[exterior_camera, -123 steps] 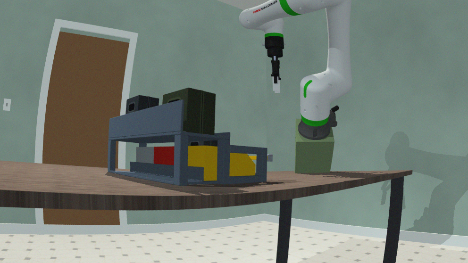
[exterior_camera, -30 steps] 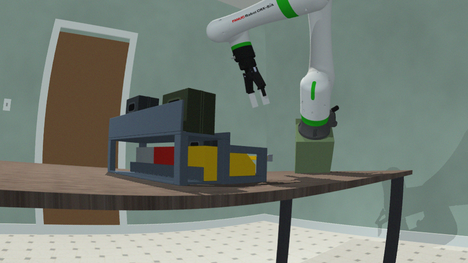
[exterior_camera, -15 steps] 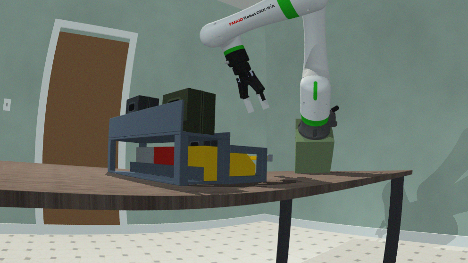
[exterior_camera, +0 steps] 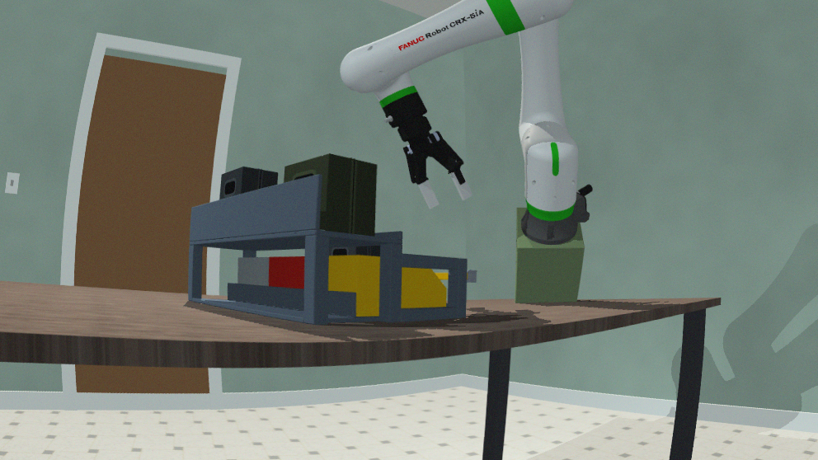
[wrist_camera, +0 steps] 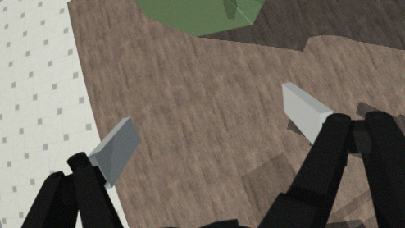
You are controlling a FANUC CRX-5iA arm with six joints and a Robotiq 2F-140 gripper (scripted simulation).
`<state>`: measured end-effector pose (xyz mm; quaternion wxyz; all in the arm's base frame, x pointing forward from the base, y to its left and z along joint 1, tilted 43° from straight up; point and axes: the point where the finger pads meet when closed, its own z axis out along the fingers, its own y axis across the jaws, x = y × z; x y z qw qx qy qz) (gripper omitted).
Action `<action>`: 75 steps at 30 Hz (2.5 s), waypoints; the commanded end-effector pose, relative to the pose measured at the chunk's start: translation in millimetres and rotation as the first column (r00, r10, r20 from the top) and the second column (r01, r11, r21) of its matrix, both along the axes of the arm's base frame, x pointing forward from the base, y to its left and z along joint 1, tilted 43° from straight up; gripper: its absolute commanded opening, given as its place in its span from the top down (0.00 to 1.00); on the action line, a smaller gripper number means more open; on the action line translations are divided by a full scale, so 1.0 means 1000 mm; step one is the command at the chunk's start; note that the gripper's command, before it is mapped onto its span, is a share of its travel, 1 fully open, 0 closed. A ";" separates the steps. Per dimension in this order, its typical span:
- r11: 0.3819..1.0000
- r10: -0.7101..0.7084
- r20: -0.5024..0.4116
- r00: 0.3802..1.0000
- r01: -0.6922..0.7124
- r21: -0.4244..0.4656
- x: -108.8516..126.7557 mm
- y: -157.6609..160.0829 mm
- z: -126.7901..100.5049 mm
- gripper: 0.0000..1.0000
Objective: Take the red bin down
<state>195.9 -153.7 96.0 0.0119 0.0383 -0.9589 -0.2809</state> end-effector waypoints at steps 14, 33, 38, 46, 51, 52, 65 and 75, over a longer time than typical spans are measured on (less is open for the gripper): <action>0.978 0.210 0.000 0.978 -0.210 -0.001 0.027 0.044 0.000 0.00; 0.881 0.473 0.000 0.881 -0.473 -0.001 0.049 0.111 0.000 0.00; 0.840 0.542 0.000 0.840 -0.542 -0.001 0.053 0.130 0.000 0.00; 0.840 0.542 0.000 0.840 -0.542 -0.001 0.053 0.130 0.000 0.00; 0.743 0.669 0.000 0.743 -0.669 -0.001 0.053 0.170 0.000 0.00; 0.716 0.699 0.000 0.716 -0.699 -0.001 0.053 0.180 0.000 0.00; 0.750 0.661 -0.004 0.750 -0.661 0.010 0.060 0.180 0.007 0.00; 0.867 0.497 -0.027 0.868 -0.495 0.048 0.090 0.179 0.033 0.00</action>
